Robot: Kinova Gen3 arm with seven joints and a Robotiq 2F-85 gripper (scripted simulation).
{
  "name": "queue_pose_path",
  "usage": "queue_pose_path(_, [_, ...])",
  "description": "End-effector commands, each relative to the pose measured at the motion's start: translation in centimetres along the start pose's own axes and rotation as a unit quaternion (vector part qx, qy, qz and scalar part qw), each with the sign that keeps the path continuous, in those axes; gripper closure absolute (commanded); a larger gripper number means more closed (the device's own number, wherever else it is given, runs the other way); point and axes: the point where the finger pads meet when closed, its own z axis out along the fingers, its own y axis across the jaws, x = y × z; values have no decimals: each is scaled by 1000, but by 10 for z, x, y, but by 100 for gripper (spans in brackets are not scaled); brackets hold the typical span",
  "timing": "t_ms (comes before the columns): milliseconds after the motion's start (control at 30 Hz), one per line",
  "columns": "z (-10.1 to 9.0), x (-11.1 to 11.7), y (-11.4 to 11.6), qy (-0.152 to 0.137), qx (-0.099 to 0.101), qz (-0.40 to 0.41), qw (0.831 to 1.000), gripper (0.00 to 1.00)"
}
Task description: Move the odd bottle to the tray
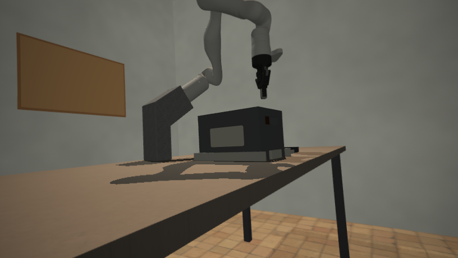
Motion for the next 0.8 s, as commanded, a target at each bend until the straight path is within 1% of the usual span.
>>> queue_pose_path(0, [-1, 0, 1, 0, -1, 0, 1000, 100])
queue_pose_path(67, [-2, -8, 0, -1, -2, 1, 1000, 100])
queue_pose_path(133, [-4, -30, -2, -4, -4, 2, 1000, 100])
queue_pose_path(200, [-4, -30, -2, -4, -4, 2, 1000, 100])
queue_pose_path(267, [-6, -66, -9, -7, -6, 3, 1000, 100])
queue_pose_path(433, [-6, -126, -30, -9, -6, 4, 1000, 100])
queue_pose_path(567, [-3, -170, -56, -4, -3, 2, 1000, 100])
queue_pose_path(633, [-1, -183, -66, -1, -1, 1, 1000, 100])
queue_pose_path(767, [-1, -186, -69, 0, -1, 0, 1000, 100])
